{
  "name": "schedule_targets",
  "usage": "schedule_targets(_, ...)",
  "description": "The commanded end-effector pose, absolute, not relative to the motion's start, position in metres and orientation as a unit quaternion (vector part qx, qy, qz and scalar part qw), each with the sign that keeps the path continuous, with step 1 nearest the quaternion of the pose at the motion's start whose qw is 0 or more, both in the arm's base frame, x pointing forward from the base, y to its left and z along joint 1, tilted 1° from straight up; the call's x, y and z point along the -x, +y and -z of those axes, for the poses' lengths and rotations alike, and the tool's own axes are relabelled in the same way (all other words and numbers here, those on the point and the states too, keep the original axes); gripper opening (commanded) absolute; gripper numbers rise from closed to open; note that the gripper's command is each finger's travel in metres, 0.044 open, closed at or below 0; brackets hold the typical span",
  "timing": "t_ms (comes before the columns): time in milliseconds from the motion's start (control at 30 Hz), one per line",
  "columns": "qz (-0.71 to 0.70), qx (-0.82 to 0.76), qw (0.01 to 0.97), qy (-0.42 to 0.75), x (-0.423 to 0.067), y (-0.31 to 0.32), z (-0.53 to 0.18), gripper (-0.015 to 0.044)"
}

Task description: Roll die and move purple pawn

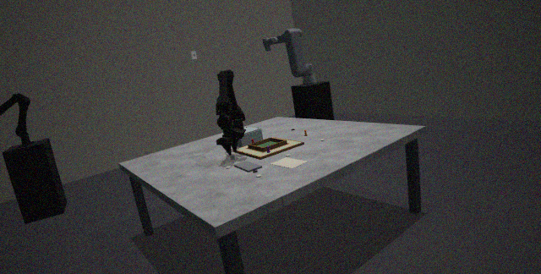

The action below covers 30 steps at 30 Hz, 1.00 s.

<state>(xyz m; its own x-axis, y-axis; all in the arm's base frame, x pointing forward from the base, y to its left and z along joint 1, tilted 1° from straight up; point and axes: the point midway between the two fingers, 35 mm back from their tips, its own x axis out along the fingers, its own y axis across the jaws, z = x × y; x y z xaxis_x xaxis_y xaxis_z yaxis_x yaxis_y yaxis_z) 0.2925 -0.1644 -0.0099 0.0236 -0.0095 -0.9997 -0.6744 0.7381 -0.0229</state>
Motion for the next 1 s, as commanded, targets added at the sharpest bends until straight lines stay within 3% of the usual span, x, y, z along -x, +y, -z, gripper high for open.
schedule_targets(0, -0.253, 0.26, 0.661, 0.656, -0.289, -0.163, 0.02, 0.0275)
schedule_targets(333, -0.253, 0.26, 0.661, 0.656, -0.289, -0.163, 0.033, 0.0275)
schedule_targets(533, -0.253, 0.26, 0.661, 0.656, -0.289, -0.163, 0.033, 0.0118)
schedule_targets(767, -0.253, 0.26, 0.661, 0.656, -0.289, -0.163, 0.033, 0.0071)
schedule_targets(867, -0.253, 0.26, 0.661, 0.656, -0.29, -0.163, 0.028, 0.0)
schedule_targets(967, -0.253, 0.26, 0.662, 0.656, -0.294, -0.162, 0.006, 0.0)
